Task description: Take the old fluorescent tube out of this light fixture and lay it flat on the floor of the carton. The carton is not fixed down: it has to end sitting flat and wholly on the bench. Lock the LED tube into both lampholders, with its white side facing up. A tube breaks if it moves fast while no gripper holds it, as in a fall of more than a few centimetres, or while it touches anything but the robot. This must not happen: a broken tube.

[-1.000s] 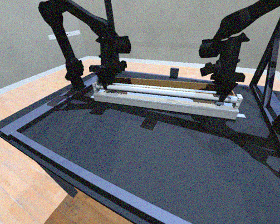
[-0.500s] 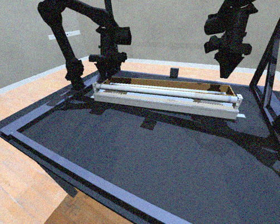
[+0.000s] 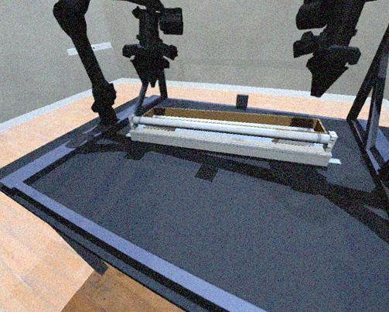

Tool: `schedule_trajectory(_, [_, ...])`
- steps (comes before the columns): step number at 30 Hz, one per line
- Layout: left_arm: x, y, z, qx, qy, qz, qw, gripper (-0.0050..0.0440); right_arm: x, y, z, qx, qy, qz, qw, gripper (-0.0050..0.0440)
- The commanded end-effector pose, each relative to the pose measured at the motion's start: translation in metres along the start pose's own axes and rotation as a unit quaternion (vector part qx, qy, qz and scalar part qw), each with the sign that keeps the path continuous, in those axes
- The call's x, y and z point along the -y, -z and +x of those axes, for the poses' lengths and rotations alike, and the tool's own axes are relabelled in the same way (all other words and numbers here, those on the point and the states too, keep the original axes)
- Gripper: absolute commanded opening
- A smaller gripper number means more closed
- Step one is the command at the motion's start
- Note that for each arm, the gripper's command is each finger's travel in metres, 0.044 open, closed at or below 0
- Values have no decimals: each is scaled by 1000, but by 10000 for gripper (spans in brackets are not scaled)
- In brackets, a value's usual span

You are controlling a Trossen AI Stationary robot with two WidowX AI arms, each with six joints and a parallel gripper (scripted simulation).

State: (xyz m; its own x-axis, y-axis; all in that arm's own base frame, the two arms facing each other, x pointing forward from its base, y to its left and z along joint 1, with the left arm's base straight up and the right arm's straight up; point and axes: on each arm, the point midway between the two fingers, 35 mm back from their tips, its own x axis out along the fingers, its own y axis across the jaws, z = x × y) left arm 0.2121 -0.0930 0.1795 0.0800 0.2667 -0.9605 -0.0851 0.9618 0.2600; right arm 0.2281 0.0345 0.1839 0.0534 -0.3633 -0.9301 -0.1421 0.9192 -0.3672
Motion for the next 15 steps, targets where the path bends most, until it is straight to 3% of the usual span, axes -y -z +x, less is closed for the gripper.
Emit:
schedule_trajectory(1, [-10,5,2,31,36,15,999,240,2,-4,-8,9,-3,8,1000,230])
schedule_trajectory(8, [-26,19,25,96,112,72,987,240,2,-4,-8,10,-3,8,1000,230])
schedule_trajectory(15, [-35,26,40,137,153,105,973,240,2,-2,-7,9,-2,7,1000,230])
